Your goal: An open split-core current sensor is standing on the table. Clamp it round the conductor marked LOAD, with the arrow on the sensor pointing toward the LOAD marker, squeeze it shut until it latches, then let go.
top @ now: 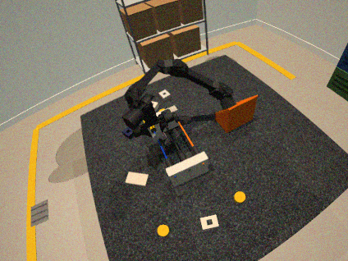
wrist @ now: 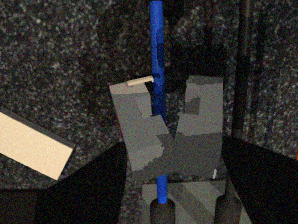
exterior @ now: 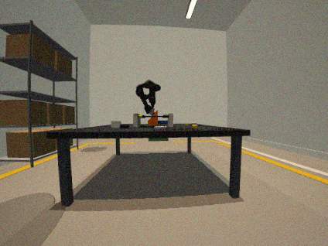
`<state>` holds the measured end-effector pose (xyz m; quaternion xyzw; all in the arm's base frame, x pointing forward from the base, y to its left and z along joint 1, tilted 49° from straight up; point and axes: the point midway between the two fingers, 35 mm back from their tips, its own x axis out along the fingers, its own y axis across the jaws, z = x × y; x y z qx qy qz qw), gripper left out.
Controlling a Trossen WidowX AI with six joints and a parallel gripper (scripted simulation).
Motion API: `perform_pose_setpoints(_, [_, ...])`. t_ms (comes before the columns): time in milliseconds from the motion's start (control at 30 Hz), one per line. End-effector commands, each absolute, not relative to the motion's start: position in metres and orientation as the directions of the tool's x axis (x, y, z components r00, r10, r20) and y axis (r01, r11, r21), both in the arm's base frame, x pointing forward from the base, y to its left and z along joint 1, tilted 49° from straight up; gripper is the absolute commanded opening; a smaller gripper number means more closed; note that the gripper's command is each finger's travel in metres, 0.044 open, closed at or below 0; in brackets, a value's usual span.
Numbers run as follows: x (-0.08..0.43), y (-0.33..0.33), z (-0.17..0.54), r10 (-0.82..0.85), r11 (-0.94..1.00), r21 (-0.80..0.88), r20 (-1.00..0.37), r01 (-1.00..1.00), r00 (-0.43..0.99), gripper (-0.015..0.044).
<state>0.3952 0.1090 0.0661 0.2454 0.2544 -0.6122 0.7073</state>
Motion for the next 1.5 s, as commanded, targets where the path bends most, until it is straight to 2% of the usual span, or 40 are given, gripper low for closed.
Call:
perform_pose_setpoints(0, [0.398, 0.109, 0.066, -0.740, 0.124, 0.058, -0.660, 0.991, 0.131, 0.0000])
perform_pose_setpoints(967, [0.404, 0.073, 0.035, -0.741, 0.124, 0.059, -0.658, 0.991, 0.132, 0.0000])
perform_pose_setpoints(1467, [0.404, 0.076, 0.037, -0.741, 0.118, 0.058, -0.659, 0.991, 0.127, 0.0000])
